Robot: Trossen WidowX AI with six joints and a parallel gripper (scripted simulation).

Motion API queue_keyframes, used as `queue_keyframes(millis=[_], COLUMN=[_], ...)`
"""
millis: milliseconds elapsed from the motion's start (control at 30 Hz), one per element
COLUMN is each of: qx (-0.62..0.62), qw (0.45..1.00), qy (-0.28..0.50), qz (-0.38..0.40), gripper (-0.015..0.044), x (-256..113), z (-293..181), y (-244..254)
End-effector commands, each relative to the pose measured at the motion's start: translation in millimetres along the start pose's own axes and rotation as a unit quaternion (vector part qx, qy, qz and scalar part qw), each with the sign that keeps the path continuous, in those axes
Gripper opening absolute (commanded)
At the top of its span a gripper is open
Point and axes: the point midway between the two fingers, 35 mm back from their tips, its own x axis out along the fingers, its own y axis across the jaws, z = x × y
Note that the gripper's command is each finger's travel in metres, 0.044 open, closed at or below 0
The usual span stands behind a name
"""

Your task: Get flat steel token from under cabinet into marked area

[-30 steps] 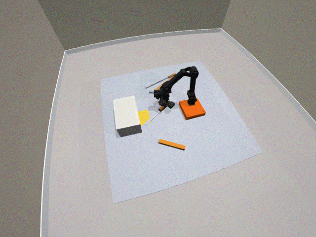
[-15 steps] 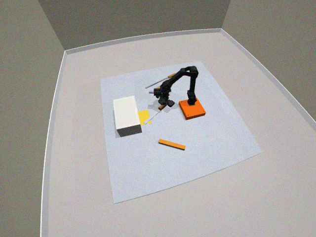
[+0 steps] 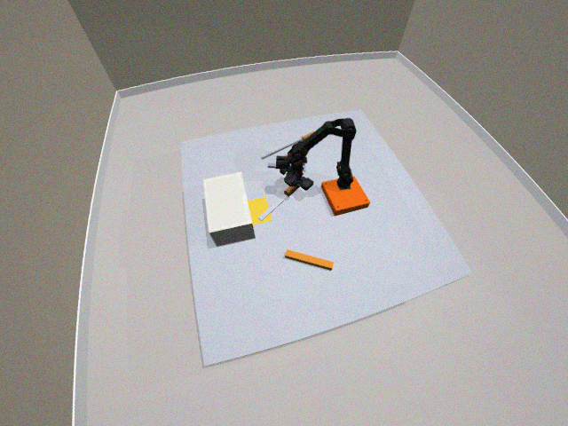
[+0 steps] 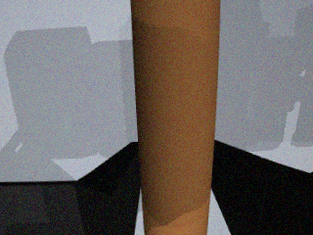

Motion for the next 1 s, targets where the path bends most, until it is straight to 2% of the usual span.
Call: queue_keyframes(millis=[0,967], qx=[0.002,0.002], qw=[1.000,1.000], qy=[0.000,0.001], qz=[-0.004,-0.005], gripper=[0.0000,0.0000], x=[-1,-2], z=[-3,-23], y=[-6,-29])
